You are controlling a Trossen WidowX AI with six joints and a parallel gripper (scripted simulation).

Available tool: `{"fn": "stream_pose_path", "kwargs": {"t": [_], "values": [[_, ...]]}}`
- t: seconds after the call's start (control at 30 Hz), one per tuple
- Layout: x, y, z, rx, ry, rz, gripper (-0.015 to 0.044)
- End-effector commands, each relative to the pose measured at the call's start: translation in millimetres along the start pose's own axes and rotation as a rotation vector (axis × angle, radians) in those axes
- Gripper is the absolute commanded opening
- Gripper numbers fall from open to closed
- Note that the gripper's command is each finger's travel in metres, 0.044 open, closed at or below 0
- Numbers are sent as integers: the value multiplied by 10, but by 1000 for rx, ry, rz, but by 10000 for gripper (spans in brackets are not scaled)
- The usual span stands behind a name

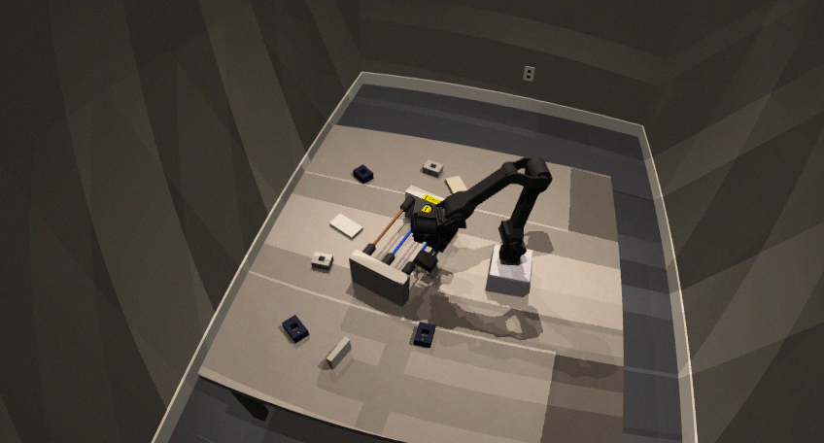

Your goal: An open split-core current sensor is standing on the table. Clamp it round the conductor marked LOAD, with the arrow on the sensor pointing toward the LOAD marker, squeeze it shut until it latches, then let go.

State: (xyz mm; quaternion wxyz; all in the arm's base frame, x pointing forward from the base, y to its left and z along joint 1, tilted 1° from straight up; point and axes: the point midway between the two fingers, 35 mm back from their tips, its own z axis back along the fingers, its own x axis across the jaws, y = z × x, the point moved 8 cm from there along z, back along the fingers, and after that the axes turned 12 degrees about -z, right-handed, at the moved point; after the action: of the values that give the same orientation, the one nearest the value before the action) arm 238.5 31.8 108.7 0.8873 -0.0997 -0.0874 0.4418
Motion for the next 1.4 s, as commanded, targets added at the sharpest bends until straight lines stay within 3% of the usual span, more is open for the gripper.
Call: {"fn": "stream_pose_path", "kwargs": {"t": [0.0,0.57,0.67,1.17,1.37], "values": [[-11,12,-85,5,6,4,322],[-30,27,-319,4,7,5,322],[-20,13,-283,-1,5,0,243],[-20,13,-283,-1,5,0,143],[-26,11,-261,4,6,5,0]]}}
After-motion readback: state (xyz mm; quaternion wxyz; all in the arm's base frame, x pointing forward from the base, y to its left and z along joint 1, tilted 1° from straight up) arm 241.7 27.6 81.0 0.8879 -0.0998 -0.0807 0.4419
